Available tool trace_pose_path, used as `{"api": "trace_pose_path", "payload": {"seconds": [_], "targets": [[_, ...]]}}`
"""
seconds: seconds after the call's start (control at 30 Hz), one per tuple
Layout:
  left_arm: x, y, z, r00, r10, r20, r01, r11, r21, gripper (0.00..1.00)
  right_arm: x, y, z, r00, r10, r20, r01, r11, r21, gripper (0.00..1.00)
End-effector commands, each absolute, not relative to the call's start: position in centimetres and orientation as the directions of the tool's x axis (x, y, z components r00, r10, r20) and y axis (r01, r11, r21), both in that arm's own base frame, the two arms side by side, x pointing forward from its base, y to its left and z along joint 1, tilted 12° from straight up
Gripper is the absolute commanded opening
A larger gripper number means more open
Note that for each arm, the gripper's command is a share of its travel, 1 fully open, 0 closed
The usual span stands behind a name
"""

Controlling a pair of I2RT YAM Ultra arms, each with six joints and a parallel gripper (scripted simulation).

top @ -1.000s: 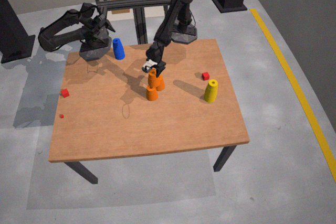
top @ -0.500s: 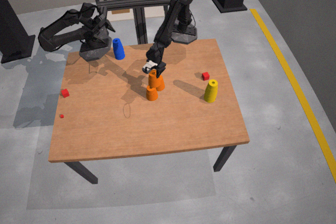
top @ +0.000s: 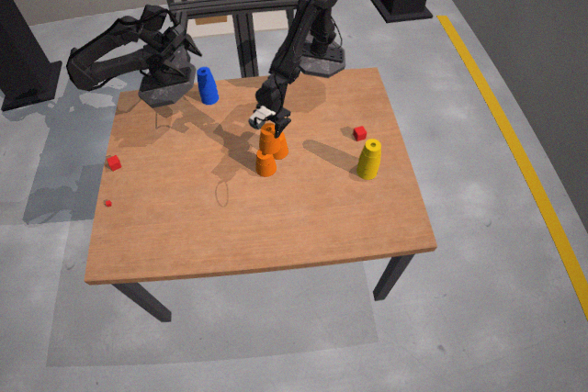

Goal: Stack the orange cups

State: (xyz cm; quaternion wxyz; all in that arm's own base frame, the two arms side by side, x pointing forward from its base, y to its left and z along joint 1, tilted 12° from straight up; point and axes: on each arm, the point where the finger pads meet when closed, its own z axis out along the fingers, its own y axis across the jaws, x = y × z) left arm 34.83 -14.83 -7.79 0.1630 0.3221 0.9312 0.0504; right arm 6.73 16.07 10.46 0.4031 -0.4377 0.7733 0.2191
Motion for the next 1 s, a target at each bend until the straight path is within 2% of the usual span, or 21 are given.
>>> {"api": "trace_pose_path", "payload": {"seconds": [0.0,0.03,0.07,0.47,0.73,0.97], "targets": [[34.9,-15.0,-7.7,-0.736,0.618,-0.278,0.586,0.786,0.197,0.91,6.8,16.1,10.6,-0.289,-0.492,-0.821,-0.853,0.522,-0.012,1.00],[34.9,-15.0,-7.7,-0.736,0.618,-0.278,0.586,0.786,0.197,0.92,6.8,16.1,10.6,-0.289,-0.492,-0.821,-0.853,0.522,-0.012,1.00],[34.7,-14.9,-7.6,-0.735,0.623,-0.268,0.594,0.782,0.190,1.00,6.8,16.1,10.6,-0.289,-0.492,-0.821,-0.853,0.522,-0.012,1.00],[32.9,-14.9,-1.9,-0.738,0.617,-0.274,0.583,0.787,0.203,1.00,6.8,16.1,10.6,-0.289,-0.492,-0.821,-0.853,0.522,-0.012,1.00],[32.3,-14.7,-0.4,-0.784,0.497,-0.373,0.454,0.868,0.202,1.00,7.2,18.7,12.4,-0.291,-0.451,-0.844,-0.852,0.524,0.014,1.00],[31.7,-14.9,0.6,-0.780,0.464,-0.420,0.421,0.886,0.197,1.00,8.0,21.3,13.1,-0.267,-0.467,-0.843,-0.859,0.512,-0.011,1.00]]}}
